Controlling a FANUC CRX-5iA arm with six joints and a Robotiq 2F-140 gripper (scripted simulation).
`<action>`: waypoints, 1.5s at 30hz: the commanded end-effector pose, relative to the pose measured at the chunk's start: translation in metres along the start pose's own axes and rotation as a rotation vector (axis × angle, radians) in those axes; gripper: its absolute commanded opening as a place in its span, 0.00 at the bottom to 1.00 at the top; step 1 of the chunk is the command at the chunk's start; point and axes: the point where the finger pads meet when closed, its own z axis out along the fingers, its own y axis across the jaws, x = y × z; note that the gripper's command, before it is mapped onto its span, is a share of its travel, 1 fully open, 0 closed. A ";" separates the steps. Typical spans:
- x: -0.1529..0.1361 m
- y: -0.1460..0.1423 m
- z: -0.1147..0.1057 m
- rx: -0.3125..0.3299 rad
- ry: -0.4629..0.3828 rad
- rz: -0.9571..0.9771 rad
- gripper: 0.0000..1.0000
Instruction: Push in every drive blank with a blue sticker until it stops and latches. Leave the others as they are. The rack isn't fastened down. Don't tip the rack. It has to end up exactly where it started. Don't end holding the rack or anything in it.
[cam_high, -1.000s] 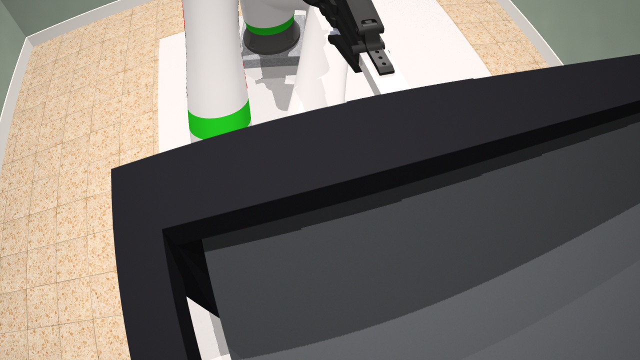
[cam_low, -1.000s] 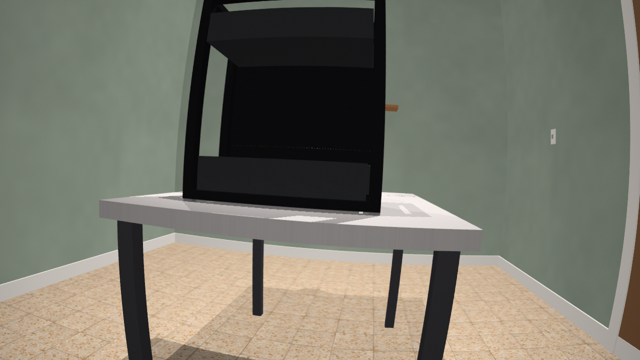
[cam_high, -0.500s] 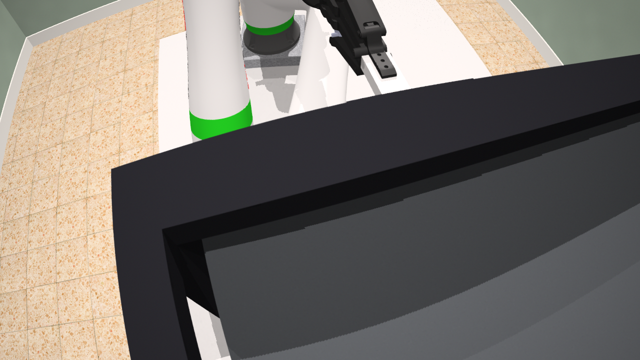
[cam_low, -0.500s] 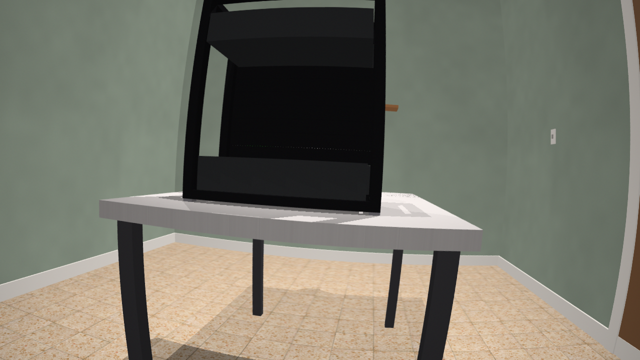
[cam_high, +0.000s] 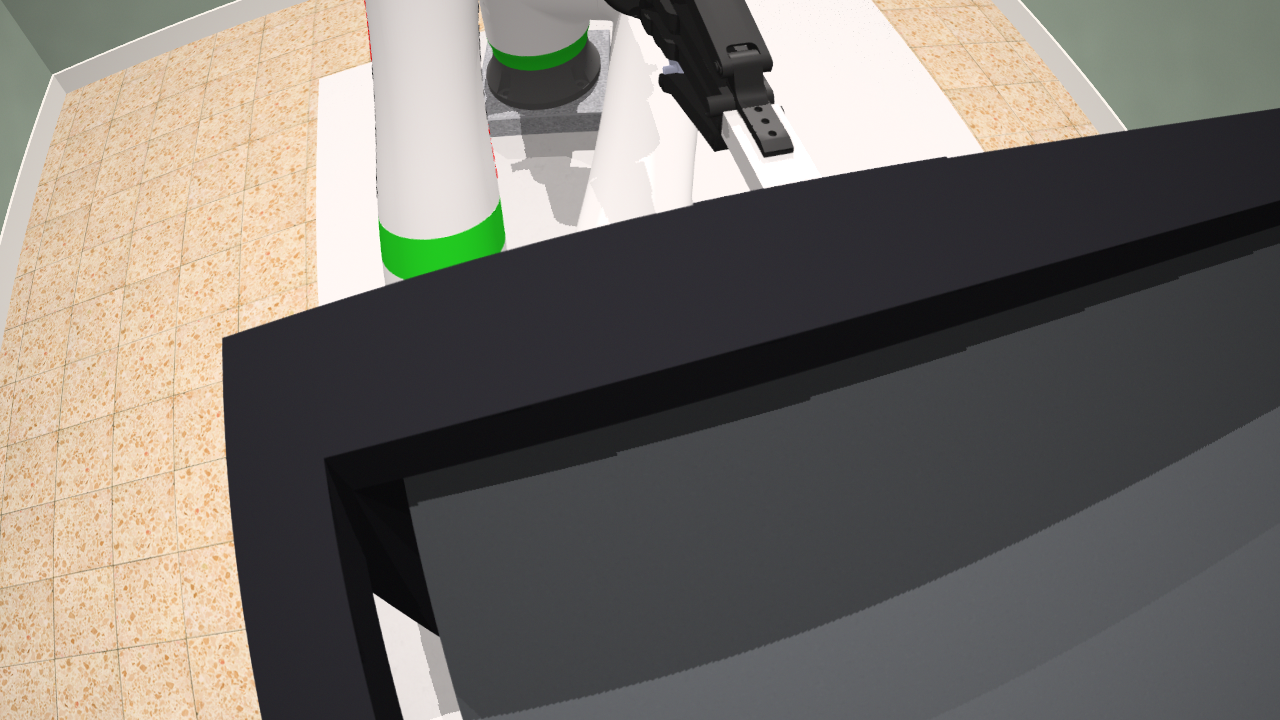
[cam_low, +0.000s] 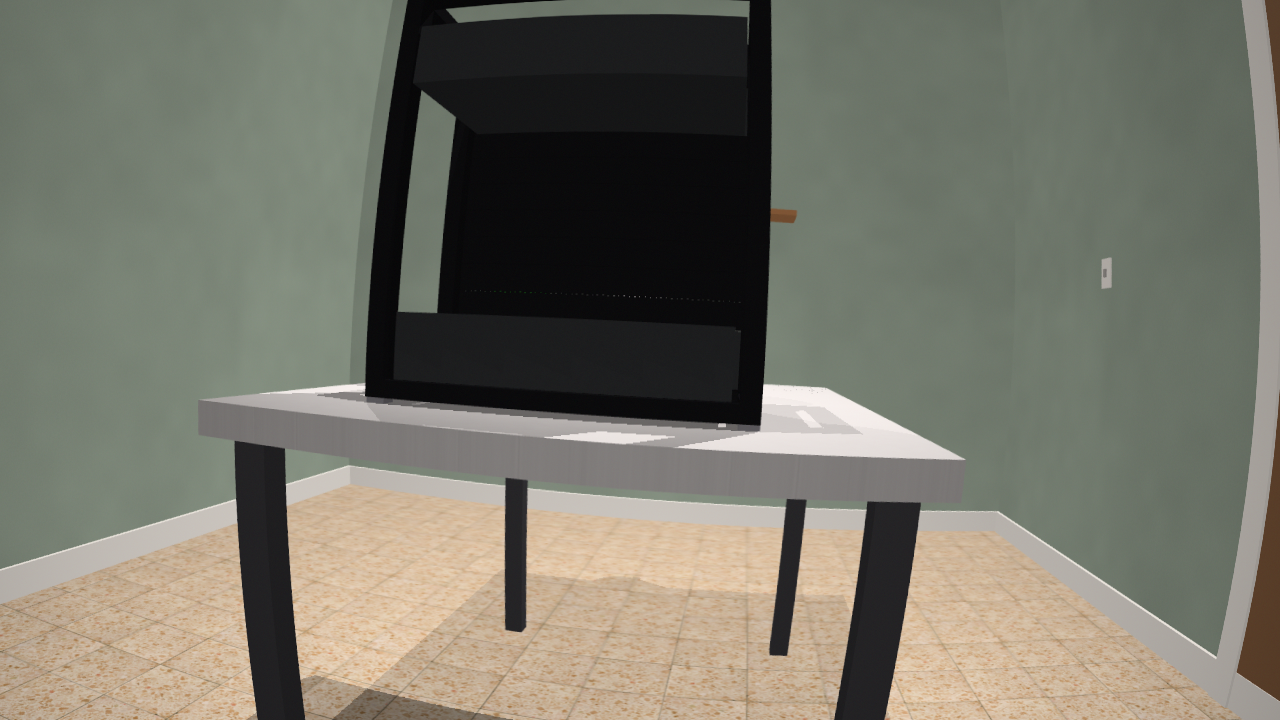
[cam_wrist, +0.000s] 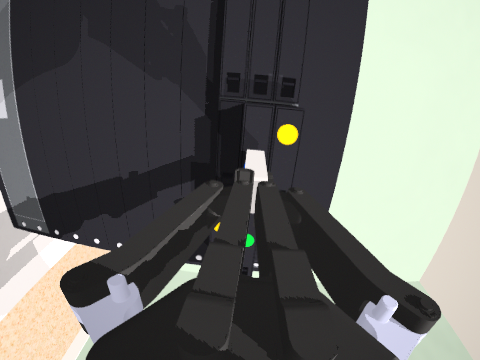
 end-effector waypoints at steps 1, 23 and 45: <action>0.000 0.000 0.000 0.000 0.000 0.000 0.00; 0.000 0.000 0.010 0.000 0.000 0.000 0.00; 0.000 0.000 0.021 0.000 0.000 0.000 0.00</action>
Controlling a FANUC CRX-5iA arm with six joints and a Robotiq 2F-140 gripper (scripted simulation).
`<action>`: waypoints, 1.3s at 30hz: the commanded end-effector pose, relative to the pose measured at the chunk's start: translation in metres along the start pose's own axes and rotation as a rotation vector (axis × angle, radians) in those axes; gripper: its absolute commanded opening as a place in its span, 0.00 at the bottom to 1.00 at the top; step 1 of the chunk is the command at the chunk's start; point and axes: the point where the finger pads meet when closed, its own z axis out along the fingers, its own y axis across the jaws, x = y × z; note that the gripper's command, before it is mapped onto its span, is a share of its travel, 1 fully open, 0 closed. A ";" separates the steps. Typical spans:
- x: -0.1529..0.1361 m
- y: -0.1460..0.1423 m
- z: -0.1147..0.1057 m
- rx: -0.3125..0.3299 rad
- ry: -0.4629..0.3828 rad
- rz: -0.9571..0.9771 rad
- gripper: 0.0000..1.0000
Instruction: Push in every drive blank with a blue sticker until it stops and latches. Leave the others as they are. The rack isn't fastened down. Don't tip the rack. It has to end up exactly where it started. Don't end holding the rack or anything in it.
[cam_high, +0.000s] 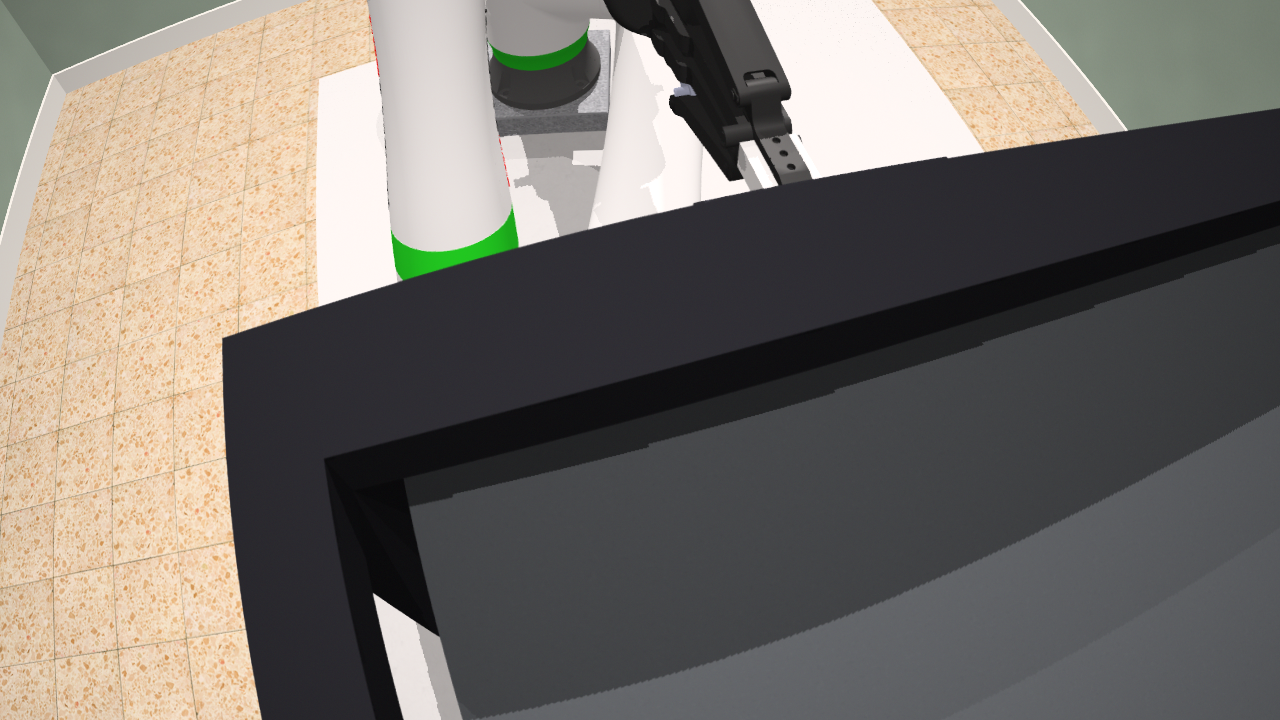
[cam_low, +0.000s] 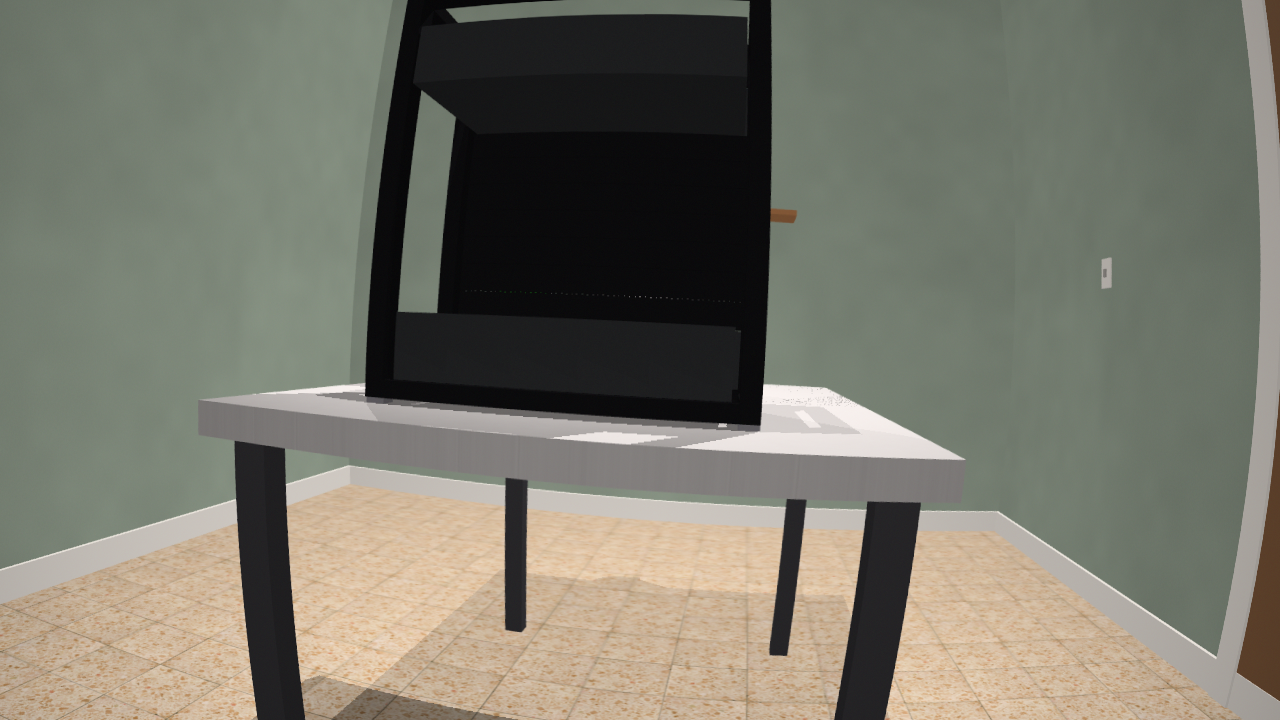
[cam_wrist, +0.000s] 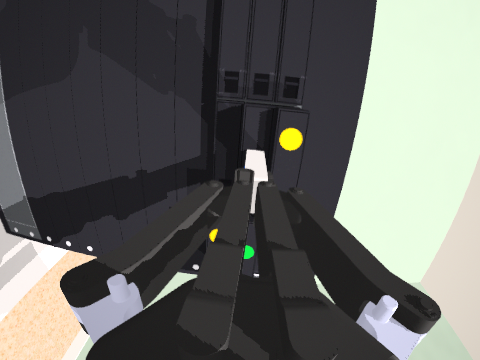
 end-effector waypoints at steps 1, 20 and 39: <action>0.000 0.000 0.002 0.000 0.000 0.000 0.00; 0.000 0.000 0.011 0.000 0.000 0.000 0.00; 0.000 0.000 0.015 0.000 0.000 0.000 0.00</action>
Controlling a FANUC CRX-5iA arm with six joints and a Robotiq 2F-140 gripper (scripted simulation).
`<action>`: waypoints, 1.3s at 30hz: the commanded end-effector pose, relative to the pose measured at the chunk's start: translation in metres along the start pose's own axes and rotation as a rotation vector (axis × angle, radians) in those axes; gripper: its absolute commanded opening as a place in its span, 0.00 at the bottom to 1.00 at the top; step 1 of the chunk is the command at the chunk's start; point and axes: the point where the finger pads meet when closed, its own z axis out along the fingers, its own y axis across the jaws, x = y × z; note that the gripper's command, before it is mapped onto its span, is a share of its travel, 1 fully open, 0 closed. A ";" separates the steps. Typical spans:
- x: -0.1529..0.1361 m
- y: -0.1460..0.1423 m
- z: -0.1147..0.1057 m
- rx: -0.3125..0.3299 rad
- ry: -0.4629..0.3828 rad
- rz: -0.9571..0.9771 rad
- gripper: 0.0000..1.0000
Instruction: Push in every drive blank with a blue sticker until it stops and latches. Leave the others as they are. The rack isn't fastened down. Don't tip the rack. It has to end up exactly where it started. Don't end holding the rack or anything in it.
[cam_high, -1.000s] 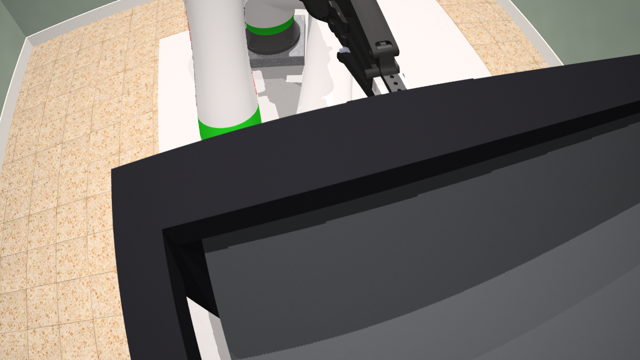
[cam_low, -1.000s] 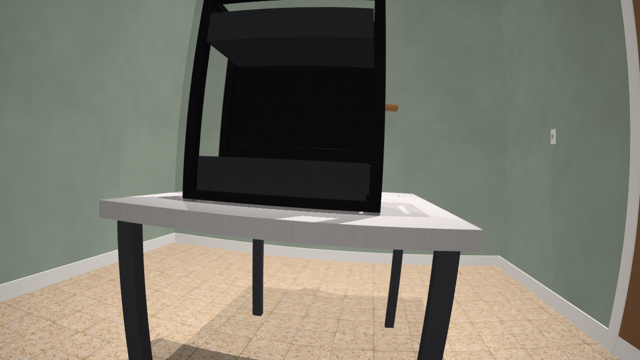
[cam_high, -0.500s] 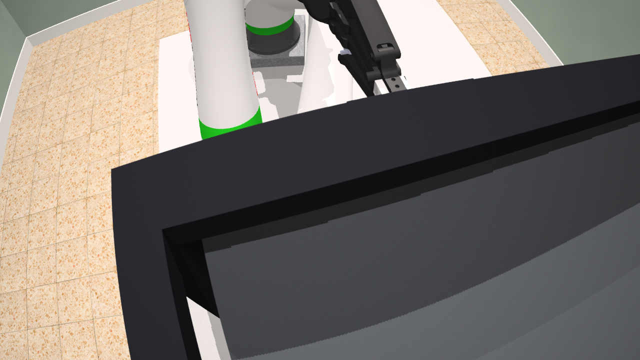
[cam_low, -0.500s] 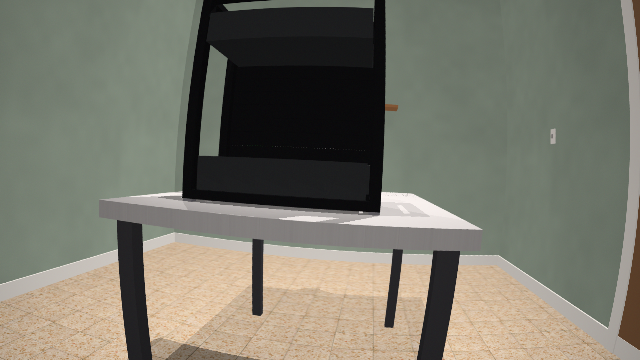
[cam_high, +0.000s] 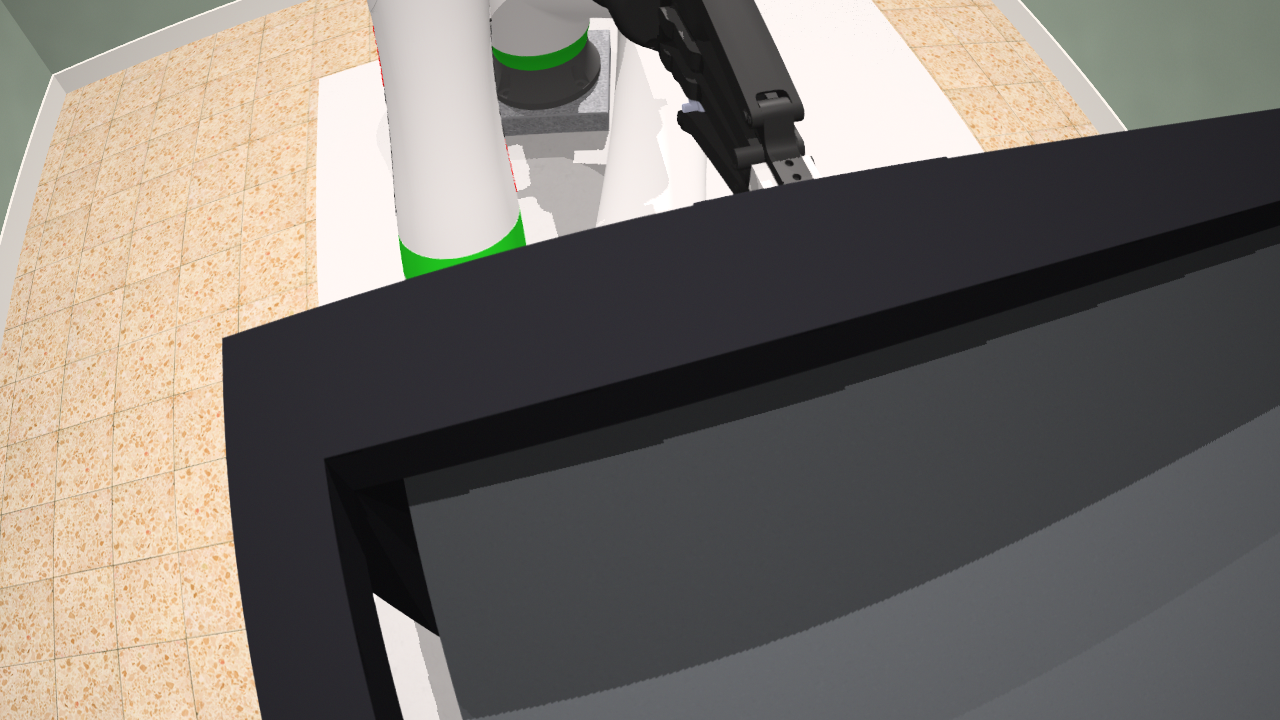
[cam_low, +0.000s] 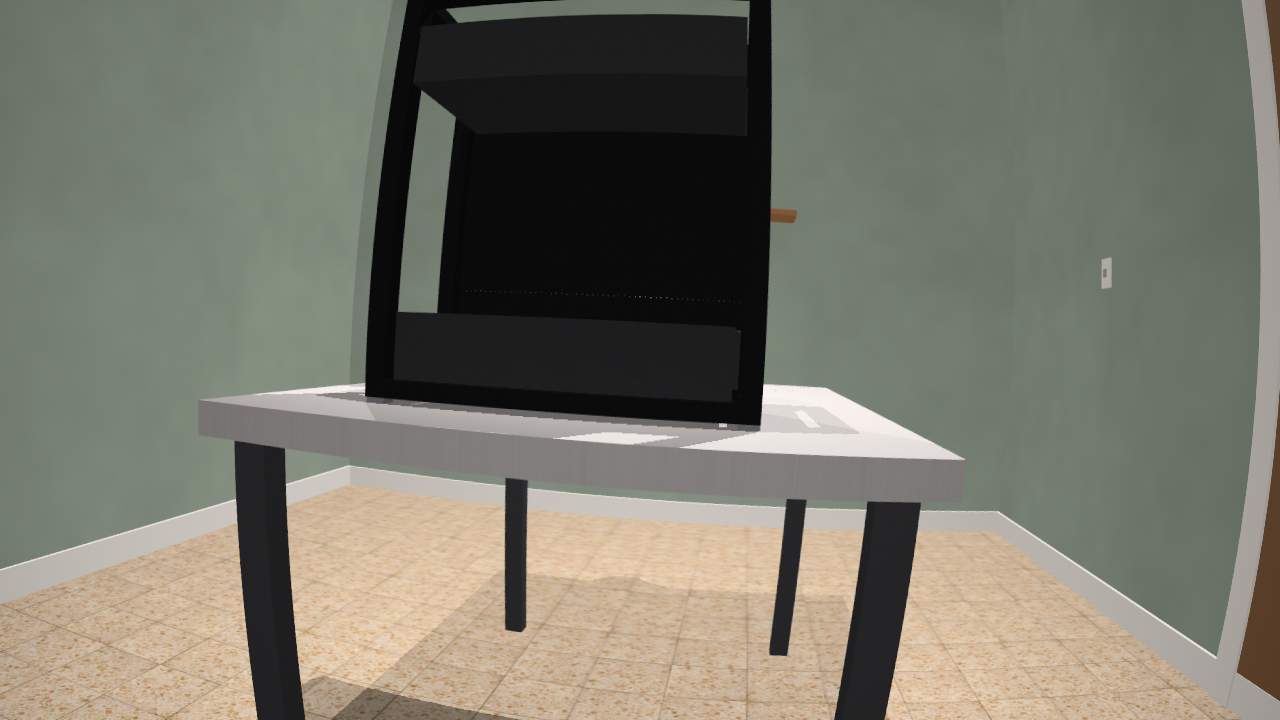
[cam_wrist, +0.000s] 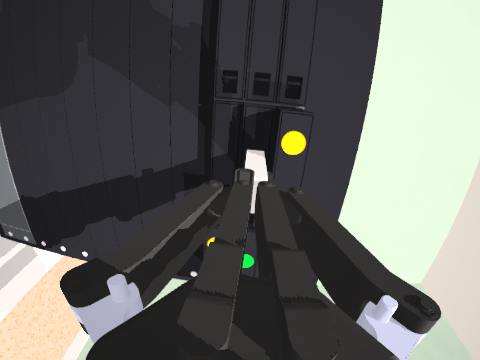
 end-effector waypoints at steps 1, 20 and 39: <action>0.000 0.000 0.001 0.000 0.000 0.000 0.00; 0.000 0.000 0.005 0.000 0.000 0.000 0.00; 0.000 0.000 0.008 0.000 0.000 0.000 0.00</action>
